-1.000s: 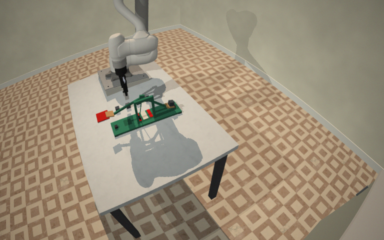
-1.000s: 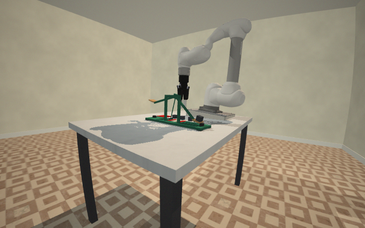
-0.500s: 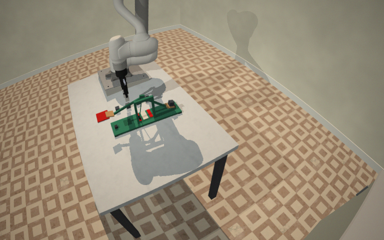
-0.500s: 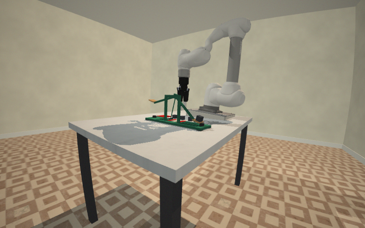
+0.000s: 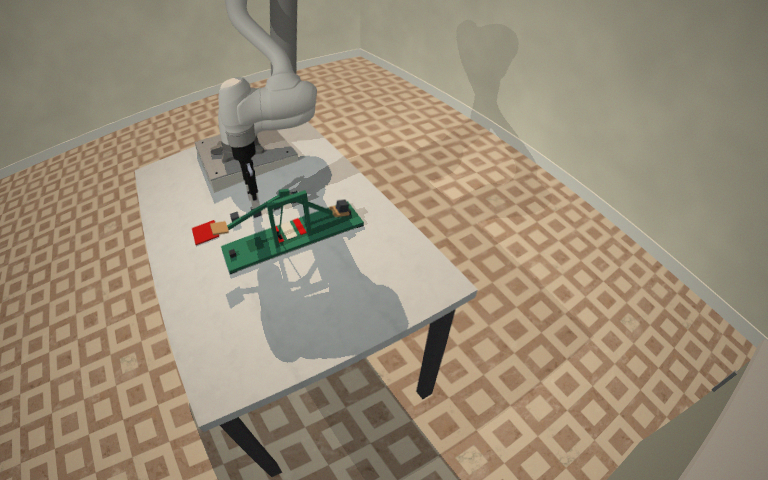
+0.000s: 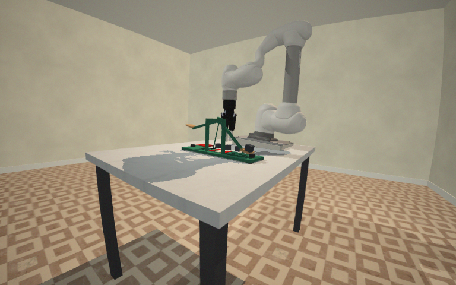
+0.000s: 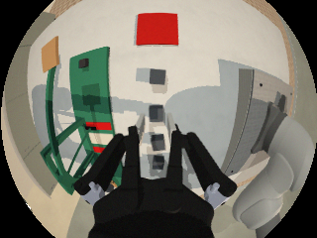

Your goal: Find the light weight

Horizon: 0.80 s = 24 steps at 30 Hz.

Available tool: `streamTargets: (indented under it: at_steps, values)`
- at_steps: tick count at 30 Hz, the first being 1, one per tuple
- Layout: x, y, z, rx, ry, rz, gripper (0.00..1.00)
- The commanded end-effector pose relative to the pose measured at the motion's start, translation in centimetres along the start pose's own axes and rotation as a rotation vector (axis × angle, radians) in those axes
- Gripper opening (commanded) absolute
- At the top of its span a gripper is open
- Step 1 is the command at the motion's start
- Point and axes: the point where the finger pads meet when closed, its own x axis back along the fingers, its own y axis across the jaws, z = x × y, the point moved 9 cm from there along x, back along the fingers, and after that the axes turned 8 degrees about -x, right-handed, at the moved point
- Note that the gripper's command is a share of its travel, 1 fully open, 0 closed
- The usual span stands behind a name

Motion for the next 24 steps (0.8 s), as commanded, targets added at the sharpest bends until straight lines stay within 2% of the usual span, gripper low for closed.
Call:
streamTargets:
  at_steps: [1, 24]
  values:
    - [-0.4, 0.0, 0.0, 0.000, 0.000, 0.000, 0.35]
    - [-1.4, 0.0, 0.0, 0.000, 0.000, 0.000, 0.35]
